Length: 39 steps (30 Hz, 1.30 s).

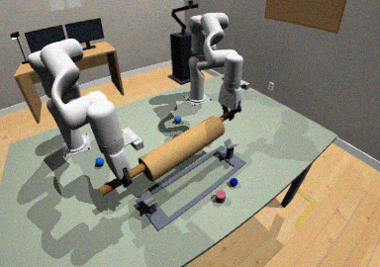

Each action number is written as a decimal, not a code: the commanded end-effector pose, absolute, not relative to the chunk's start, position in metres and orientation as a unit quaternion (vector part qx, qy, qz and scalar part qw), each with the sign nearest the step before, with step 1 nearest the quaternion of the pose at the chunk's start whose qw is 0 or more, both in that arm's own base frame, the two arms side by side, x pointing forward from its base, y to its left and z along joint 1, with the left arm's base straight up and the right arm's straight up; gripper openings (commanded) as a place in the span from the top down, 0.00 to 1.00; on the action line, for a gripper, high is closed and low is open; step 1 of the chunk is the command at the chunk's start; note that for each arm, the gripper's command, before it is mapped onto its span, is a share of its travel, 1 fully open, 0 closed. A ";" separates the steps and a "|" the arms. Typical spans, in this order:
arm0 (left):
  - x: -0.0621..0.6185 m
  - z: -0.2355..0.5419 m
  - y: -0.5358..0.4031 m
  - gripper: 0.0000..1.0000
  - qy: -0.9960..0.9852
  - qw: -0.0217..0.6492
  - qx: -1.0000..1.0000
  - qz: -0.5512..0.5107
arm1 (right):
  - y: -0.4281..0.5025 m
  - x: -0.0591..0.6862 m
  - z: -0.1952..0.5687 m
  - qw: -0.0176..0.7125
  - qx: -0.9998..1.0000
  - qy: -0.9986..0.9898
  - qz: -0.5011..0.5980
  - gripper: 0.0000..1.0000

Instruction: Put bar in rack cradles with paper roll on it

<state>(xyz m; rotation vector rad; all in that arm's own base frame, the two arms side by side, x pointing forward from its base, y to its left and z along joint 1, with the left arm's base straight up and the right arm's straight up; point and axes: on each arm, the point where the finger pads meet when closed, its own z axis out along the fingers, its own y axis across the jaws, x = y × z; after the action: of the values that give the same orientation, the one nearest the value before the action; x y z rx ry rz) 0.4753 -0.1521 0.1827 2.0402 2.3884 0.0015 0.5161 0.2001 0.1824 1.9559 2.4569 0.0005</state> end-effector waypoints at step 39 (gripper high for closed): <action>0.560 0.171 -0.152 0.88 0.748 0.001 0.664 0.001 | 0.202 0.581 0.171 0.002 0.638 0.770 0.002 0.88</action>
<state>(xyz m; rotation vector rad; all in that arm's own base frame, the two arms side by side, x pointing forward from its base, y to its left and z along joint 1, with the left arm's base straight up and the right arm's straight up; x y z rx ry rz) 0.5592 -0.1517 0.1734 2.0867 2.3511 -0.0002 0.5793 0.2020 0.1735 2.0027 2.4195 -0.0019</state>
